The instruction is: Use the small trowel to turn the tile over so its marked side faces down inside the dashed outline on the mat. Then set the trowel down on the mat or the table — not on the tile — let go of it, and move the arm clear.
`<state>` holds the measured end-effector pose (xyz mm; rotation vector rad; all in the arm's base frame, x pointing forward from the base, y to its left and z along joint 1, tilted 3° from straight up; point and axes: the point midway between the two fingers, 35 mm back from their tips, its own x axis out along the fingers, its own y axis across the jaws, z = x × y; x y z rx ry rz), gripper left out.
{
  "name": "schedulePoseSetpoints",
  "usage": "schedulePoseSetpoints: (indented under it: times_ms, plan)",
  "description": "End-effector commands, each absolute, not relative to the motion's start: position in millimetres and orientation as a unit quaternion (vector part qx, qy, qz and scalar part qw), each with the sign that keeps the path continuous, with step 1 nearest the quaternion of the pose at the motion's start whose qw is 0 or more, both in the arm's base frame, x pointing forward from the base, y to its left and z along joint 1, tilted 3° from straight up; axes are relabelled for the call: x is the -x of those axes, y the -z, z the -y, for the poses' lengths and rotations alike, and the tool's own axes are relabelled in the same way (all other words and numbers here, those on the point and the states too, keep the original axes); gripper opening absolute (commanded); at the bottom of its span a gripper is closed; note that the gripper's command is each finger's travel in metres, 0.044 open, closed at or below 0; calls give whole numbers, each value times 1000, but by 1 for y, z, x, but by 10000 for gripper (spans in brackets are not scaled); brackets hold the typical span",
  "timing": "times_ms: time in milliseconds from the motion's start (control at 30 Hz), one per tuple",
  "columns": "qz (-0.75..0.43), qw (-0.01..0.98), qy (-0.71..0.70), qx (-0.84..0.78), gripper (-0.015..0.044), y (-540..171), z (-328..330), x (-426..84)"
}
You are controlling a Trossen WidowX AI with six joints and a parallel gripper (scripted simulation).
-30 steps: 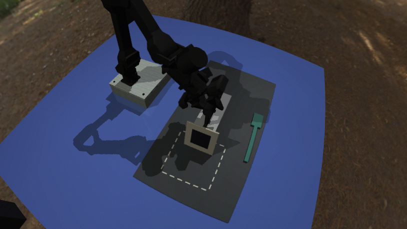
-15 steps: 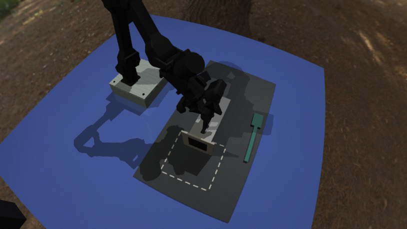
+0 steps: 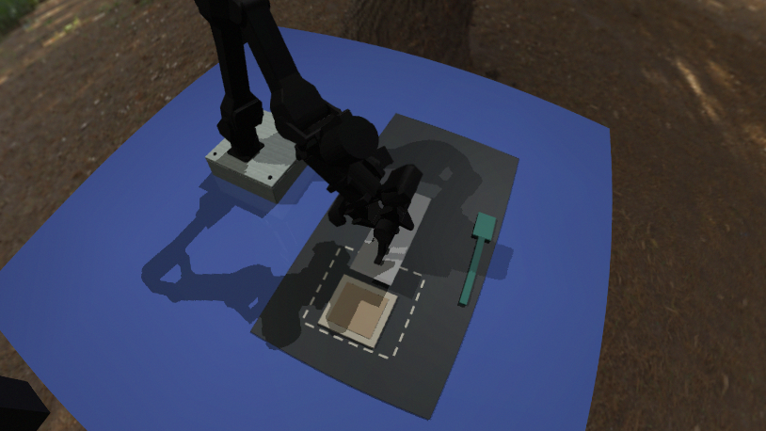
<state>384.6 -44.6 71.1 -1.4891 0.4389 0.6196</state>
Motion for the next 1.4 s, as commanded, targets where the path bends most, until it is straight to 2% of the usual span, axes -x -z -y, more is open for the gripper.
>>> schedulePoseSetpoints:
  times_ms: [0, 367, 900, 1367]
  plan:
    - [-189, 671, -270, 664, 0, -71, 50, -387]
    - [-189, 671, -270, 664, 0, -62, 54, -388]
    - [-188, 674, -271, 661, 0, -123, -32, -377]
    - [-188, 674, -271, 661, 0, -123, -33, -376]
